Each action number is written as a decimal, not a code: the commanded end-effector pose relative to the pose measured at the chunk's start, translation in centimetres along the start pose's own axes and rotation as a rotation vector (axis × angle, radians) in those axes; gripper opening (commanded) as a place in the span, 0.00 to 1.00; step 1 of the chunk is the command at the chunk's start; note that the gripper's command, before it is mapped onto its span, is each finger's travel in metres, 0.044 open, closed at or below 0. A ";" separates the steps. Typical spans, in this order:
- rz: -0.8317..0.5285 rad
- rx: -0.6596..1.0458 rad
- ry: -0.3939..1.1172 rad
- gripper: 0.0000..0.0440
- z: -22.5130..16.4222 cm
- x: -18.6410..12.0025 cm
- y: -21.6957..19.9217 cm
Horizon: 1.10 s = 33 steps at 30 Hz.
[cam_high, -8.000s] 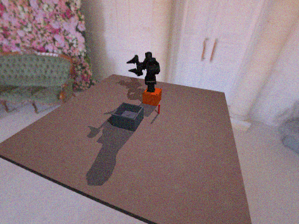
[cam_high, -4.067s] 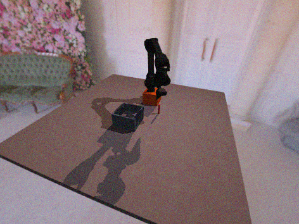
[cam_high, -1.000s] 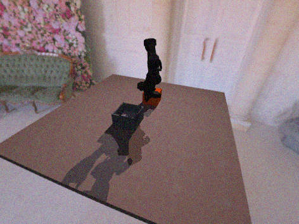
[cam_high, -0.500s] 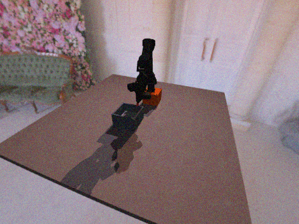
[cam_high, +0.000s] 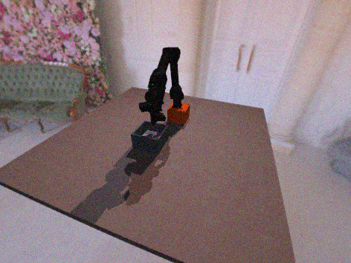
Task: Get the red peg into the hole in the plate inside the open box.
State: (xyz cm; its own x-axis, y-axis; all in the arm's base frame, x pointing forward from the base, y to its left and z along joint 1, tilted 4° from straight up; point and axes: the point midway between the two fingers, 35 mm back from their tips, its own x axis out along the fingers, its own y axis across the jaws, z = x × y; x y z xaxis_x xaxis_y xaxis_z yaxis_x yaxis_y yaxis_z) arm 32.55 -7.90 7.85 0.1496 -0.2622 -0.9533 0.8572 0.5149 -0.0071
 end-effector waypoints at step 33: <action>-0.021 -0.092 0.001 1.00 5.9 5.7 1.8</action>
State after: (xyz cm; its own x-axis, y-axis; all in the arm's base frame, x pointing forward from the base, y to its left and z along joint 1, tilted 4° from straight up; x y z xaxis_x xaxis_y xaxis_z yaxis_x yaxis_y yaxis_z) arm 35.99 -12.03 3.63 0.0808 -0.2382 -0.9679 0.8027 0.5912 -0.0785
